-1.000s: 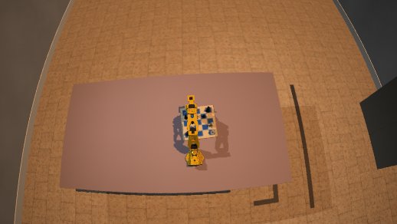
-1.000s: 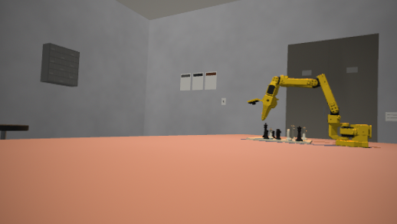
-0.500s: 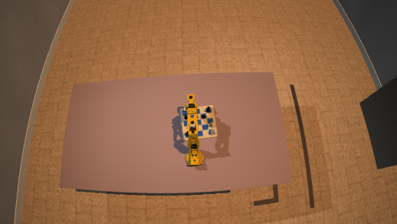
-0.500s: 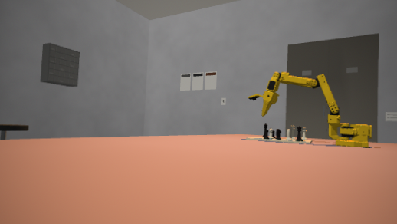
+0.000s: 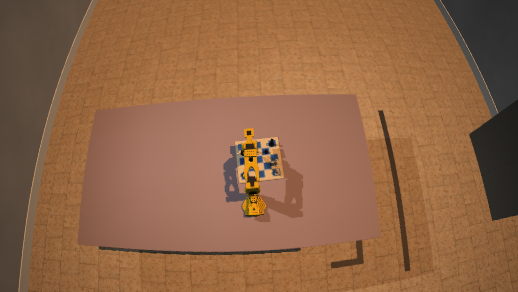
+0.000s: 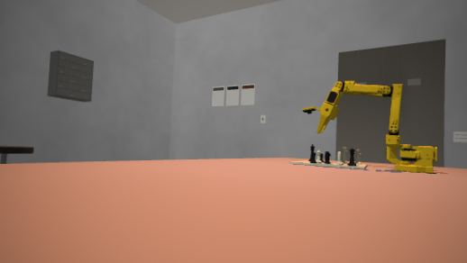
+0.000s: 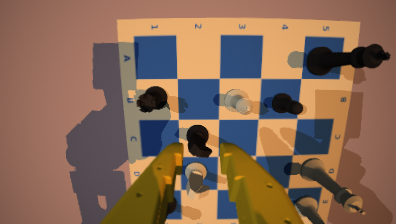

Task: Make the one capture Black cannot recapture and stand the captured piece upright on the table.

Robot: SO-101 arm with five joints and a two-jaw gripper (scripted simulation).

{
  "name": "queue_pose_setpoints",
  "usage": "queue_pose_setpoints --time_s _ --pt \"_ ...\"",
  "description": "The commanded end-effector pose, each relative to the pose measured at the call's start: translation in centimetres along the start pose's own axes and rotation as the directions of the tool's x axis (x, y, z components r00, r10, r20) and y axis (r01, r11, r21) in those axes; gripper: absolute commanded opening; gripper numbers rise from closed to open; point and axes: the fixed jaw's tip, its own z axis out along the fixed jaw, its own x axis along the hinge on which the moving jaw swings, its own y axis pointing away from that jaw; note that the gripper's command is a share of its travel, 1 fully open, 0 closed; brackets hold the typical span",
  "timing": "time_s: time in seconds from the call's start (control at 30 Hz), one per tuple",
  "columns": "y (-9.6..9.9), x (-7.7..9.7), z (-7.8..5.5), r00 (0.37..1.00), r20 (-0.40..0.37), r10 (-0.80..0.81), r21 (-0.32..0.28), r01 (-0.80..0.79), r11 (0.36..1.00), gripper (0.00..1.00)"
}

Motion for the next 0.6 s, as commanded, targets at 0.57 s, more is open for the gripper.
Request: queue_pose_setpoints --time_s 0.57 --pt "0.3 2.6 -0.4 0.987 0.157 0.012 -0.007 -0.011 1.0 0.13"
